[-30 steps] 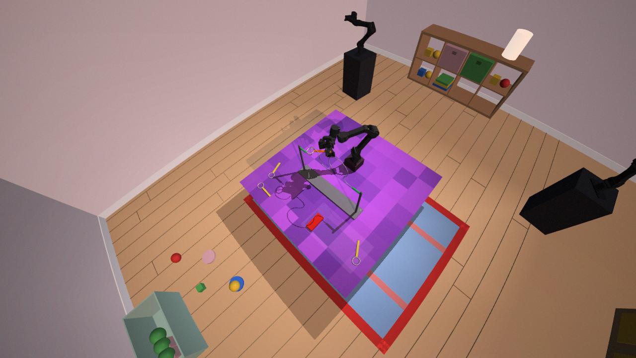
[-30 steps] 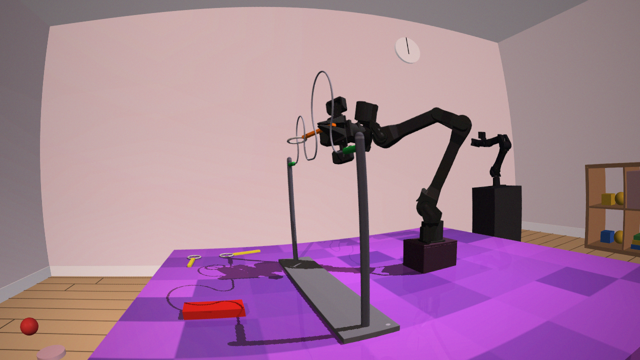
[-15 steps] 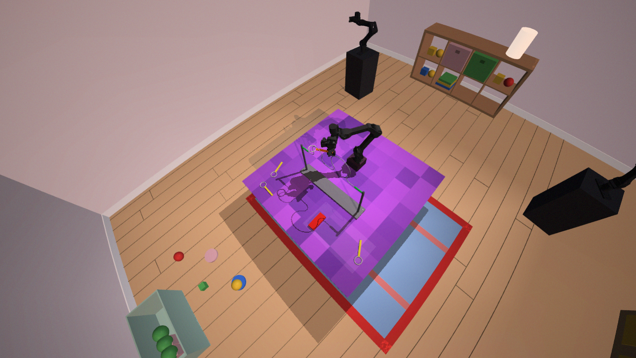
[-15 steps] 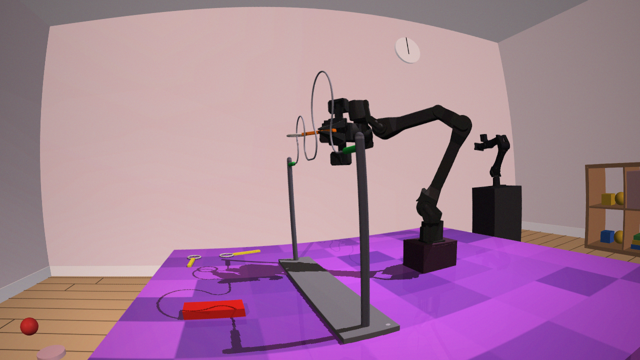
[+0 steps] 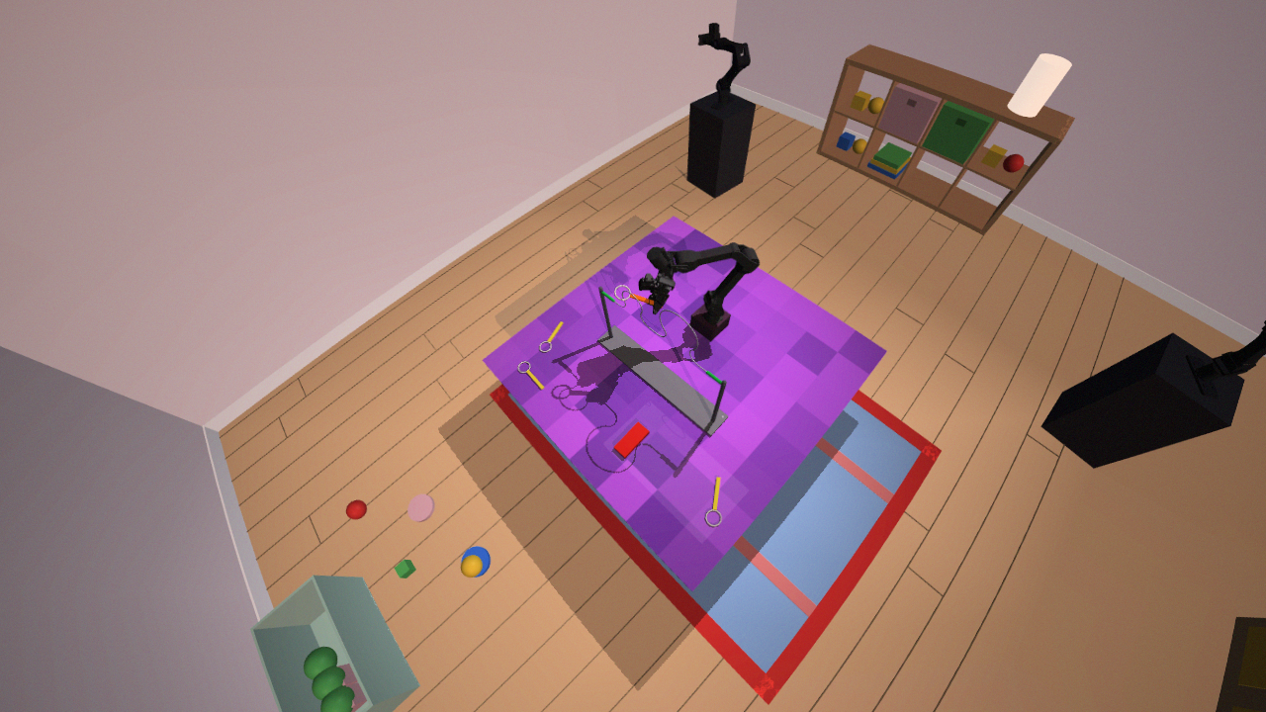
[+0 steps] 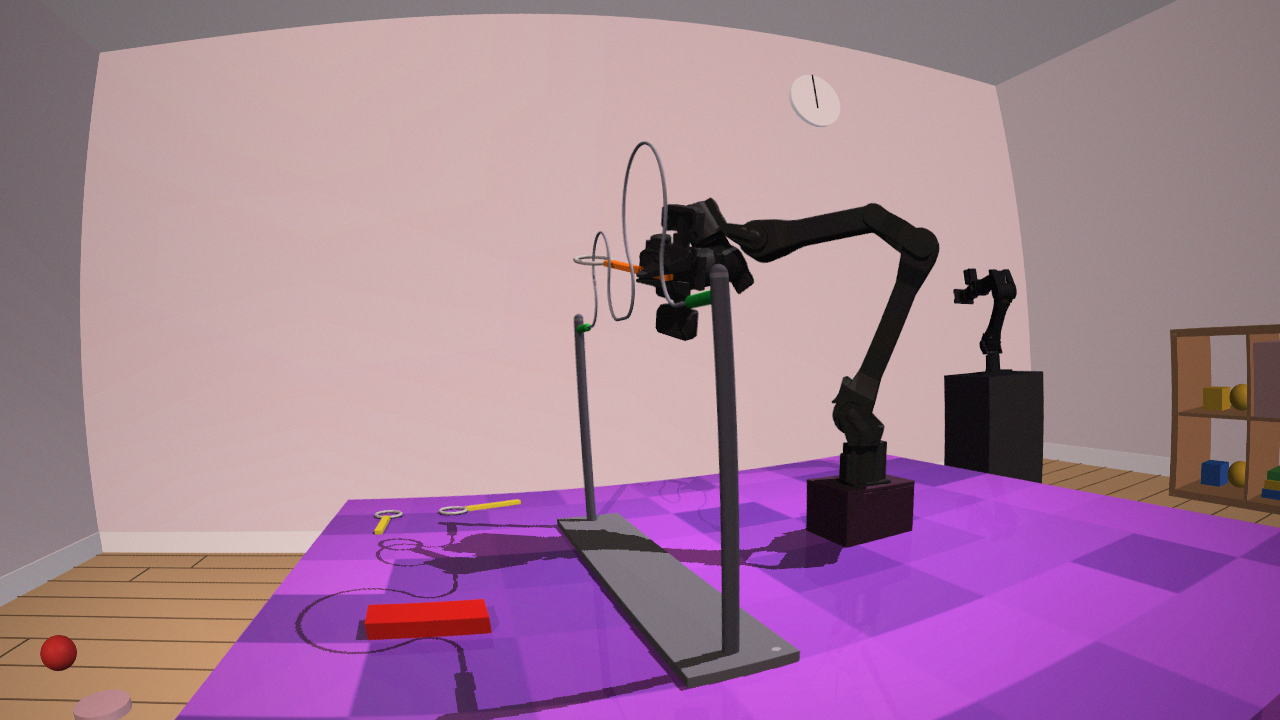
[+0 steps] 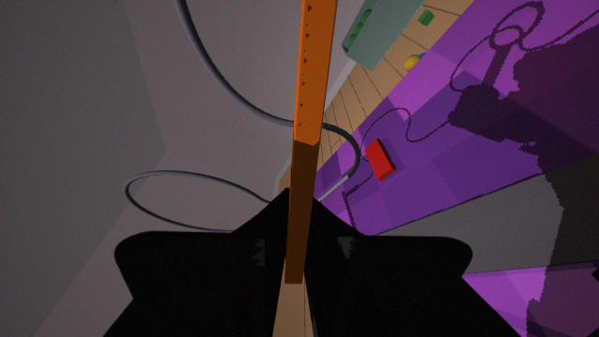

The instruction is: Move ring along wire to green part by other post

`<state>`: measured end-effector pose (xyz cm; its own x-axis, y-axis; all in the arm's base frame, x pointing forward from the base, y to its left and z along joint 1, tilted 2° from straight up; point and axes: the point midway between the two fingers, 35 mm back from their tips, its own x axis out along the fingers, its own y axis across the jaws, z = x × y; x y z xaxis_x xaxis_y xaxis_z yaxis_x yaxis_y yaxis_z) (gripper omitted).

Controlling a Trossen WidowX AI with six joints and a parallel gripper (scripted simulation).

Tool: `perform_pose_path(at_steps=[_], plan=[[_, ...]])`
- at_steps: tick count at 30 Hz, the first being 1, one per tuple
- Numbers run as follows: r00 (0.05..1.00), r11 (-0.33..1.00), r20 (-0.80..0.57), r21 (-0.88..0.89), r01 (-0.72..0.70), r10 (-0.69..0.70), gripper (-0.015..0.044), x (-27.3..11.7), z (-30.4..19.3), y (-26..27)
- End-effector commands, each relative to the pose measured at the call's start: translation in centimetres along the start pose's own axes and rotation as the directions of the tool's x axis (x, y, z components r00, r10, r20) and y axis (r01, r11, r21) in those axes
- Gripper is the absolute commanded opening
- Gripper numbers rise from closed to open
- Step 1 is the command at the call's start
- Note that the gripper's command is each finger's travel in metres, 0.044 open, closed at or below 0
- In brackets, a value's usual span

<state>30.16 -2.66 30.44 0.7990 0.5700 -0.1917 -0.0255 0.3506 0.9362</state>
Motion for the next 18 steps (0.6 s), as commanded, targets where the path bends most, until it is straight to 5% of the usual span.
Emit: perform_pose_path(at_steps=[1, 18], plan=[[0.999, 0.995, 0.000, -0.082, 0.049, -0.049, -0.0150, 0.0, 0.0, -0.6], [0.975, 0.904, 0.039, -0.369, 0.218, -0.219, -0.0150, -0.3, 0.5, -2.7]])
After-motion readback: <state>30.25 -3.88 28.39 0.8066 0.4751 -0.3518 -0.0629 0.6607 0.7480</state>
